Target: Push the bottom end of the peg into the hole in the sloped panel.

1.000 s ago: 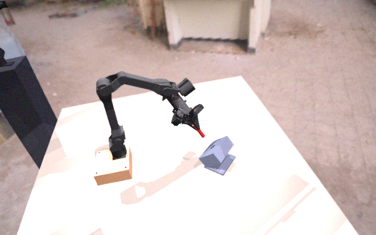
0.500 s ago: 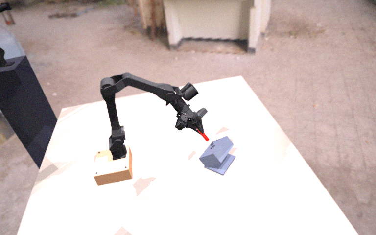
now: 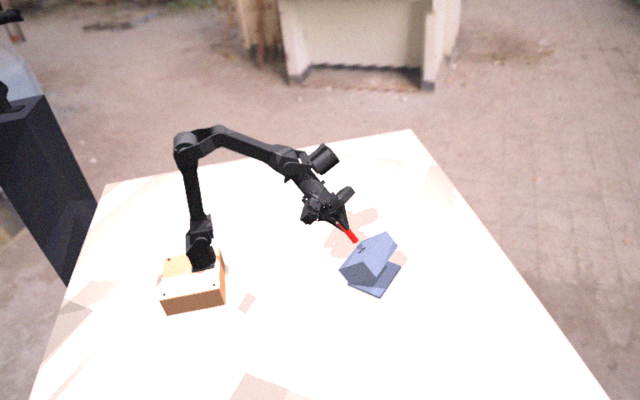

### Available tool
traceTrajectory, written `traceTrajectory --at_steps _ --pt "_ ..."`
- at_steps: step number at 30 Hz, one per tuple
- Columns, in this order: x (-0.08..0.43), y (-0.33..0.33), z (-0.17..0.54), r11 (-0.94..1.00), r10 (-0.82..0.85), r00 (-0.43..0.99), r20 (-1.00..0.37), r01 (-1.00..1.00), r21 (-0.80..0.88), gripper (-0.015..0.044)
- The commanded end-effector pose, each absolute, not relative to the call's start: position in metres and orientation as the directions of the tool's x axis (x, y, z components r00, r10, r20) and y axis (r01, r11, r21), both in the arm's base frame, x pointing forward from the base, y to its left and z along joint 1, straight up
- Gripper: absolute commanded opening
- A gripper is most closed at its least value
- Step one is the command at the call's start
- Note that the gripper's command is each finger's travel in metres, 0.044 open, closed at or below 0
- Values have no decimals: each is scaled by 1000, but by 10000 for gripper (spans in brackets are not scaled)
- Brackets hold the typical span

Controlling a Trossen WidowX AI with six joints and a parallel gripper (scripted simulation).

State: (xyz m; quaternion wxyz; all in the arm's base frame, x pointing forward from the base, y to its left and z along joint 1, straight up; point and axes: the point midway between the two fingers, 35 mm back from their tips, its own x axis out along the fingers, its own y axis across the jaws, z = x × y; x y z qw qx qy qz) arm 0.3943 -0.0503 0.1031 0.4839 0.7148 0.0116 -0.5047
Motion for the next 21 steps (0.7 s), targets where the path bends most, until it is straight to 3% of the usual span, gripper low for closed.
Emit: traceTrajectory --at_steps 1,21 --pt "397 -53 97 -528 -474 486 -735 511 678 0" --pt "403 -60 90 -530 -476 490 -730 503 683 0"
